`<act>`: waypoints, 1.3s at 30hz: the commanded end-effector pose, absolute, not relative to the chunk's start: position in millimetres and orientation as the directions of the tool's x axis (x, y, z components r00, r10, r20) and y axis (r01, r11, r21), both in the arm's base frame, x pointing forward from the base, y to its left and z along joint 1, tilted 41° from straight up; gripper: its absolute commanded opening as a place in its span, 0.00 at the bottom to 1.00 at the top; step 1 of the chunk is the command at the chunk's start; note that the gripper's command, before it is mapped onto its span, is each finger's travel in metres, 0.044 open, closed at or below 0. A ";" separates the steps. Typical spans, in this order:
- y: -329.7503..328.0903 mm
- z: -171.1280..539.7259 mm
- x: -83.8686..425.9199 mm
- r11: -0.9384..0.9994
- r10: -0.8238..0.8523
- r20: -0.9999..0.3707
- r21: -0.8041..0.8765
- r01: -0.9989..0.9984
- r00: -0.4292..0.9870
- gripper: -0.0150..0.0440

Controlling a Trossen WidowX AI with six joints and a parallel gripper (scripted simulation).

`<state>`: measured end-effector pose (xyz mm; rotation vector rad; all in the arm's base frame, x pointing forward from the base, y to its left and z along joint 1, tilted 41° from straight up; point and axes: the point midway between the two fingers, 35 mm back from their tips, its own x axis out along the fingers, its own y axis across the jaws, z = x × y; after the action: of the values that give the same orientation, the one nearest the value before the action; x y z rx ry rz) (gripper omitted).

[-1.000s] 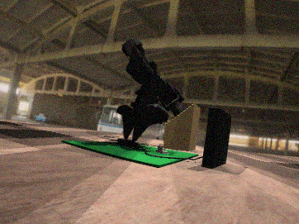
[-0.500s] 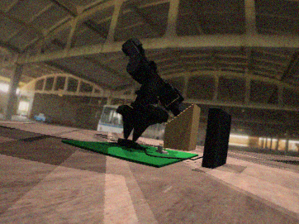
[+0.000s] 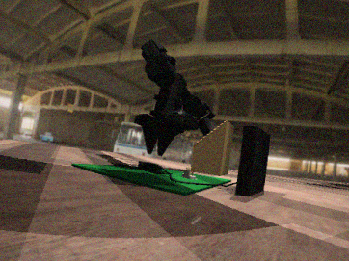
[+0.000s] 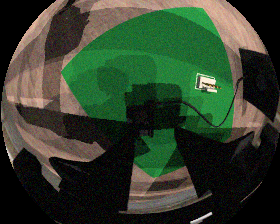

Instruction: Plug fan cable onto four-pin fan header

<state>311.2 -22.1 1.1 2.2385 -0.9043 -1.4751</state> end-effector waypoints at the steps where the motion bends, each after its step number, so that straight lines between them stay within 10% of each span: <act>1: -15.8 8.6 311.7 -0.754 -0.648 -0.725 0.564 -0.337 0.234 0.60; 39: -7.6 26.5 308.1 -0.743 -0.650 -0.743 0.577 -0.340 0.158 0.60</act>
<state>307.7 -7.3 26.4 2.1650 -0.9594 -1.6169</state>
